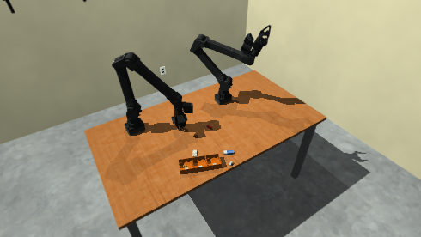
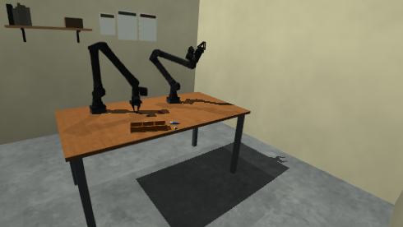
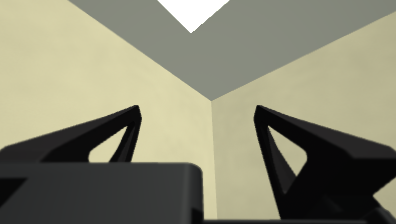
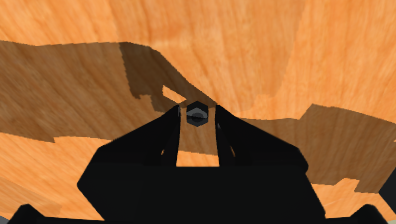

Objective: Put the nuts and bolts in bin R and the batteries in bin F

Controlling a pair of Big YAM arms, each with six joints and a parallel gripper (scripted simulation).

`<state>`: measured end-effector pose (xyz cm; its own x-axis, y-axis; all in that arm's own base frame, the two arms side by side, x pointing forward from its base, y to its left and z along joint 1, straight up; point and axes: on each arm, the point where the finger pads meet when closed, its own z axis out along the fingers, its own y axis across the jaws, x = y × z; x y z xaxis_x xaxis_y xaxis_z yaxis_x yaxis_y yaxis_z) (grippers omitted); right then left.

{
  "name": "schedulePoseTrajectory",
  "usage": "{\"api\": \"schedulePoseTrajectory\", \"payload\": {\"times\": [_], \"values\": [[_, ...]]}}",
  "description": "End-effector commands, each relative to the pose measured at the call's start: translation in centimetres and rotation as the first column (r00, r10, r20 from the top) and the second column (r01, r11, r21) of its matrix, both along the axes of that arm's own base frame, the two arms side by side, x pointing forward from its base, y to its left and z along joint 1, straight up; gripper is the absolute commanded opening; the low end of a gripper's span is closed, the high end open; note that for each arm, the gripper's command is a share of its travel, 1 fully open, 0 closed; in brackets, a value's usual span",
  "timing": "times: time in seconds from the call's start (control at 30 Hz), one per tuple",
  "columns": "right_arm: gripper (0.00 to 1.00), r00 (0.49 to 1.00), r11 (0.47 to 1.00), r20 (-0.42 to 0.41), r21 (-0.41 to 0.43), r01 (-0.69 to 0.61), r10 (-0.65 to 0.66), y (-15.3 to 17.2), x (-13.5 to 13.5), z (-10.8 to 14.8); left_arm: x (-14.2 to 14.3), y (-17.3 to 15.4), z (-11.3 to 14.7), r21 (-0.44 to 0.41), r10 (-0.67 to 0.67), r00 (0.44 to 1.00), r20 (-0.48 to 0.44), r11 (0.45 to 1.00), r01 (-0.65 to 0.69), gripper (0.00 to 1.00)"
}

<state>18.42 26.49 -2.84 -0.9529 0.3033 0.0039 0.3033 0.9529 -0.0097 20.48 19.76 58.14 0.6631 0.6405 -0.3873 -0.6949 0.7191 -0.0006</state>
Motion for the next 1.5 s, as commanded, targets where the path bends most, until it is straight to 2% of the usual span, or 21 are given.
{"api": "schedulePoseTrajectory", "payload": {"times": [0.0, 0.27, 0.3, 1.13, 1.17, 1.3, 1.33, 1.47], "values": [[0.3, 1.0, 1.0, 0.021, 0.029, 0.0, 0.0, 1.0, 0.8, 0.7, -1.0, -0.4, 0.5, 0.023, 0.017, 1.0, 0.023, 1.0, -0.017, 1.0], [0.3, 1.0, 1.0, 0.021, 0.029, 0.0, 0.0, 1.0, 0.8, 0.7, -1.0, -0.4, 0.5, 0.023, 0.017, 1.0, 0.023, 1.0, -0.017, 1.0], [0.11, 1.0, 1.0, 0.021, 0.029, 0.0, 0.0, 1.0, 0.8, 0.7, -1.0, -0.4, 0.5, 0.023, 0.017, 1.0, 0.023, 1.0, -0.017, 1.0], [0.11, 1.0, 1.0, 0.021, 0.029, 0.0, 0.0, 1.0, 0.9, 0.8, -1.0, -0.4, 0.5, 0.023, 0.017, 1.0, 0.023, 1.0, -0.017, 1.0], [0.11, 1.0, 0.999, 0.026, 0.034, 0.0, -0.001, 0.3, 0.8, 0.7, -1.0, -0.4, 0.5, 0.023, 0.017, 1.0, 0.023, 1.0, -0.017, 1.0], [0.11, 1.0, 1.0, 0.021, 0.029, 0.0, 0.0, 0.9, 0.9, 0.8, -1.0, -0.4, 0.5, 0.023, 0.017, 1.0, 0.023, 1.0, -0.017, 1.0], [0.11, 1.0, 0.999, 0.026, 0.033, 0.0, -0.001, 0.2, 0.8, 0.7, -1.0, -0.4, 0.5, 0.023, 0.017, 1.0, 0.023, 1.0, -0.017, 1.0], [0.11, 0.999, 0.999, 0.038, 0.051, -0.001, -0.001, 1.7, 1.7, 3.3, -1.0, -0.4, 0.5, 0.023, 0.017, 1.0, 0.023, 1.0, -0.017, 1.0]]}}
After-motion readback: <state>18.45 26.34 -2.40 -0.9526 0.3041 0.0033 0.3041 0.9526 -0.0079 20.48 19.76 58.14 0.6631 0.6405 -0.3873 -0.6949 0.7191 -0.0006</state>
